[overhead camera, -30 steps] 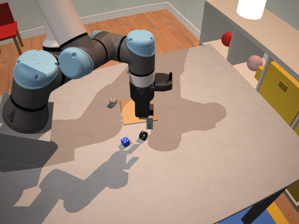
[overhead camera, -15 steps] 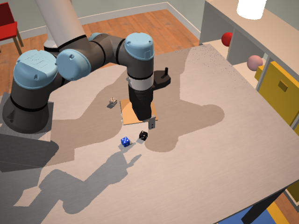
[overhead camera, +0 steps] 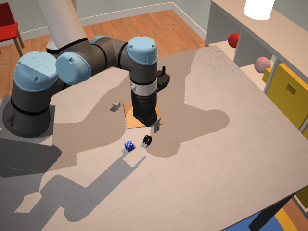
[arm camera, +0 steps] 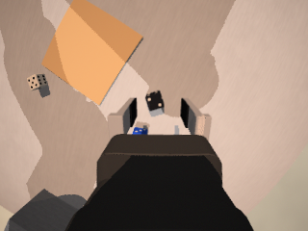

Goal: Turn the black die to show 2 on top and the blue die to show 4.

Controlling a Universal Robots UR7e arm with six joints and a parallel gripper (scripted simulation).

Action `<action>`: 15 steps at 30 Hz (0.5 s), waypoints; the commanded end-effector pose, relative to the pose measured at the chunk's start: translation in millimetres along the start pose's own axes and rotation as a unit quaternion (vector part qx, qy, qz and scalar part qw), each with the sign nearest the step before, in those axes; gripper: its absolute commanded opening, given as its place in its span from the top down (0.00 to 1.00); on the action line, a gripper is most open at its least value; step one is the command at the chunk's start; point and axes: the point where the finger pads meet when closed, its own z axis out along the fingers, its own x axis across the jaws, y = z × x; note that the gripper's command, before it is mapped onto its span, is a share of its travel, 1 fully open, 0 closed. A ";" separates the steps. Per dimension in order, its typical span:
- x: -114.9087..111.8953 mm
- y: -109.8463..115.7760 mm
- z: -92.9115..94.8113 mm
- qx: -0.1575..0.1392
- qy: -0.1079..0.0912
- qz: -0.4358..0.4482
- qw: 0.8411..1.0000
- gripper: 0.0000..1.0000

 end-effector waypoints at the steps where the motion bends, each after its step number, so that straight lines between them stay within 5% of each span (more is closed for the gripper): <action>1: -1.7 1.7 0.8 0.000 0.001 -0.052 0.999 0.00; 15: -5.2 5.6 2.6 0.000 0.001 -0.140 0.990 0.00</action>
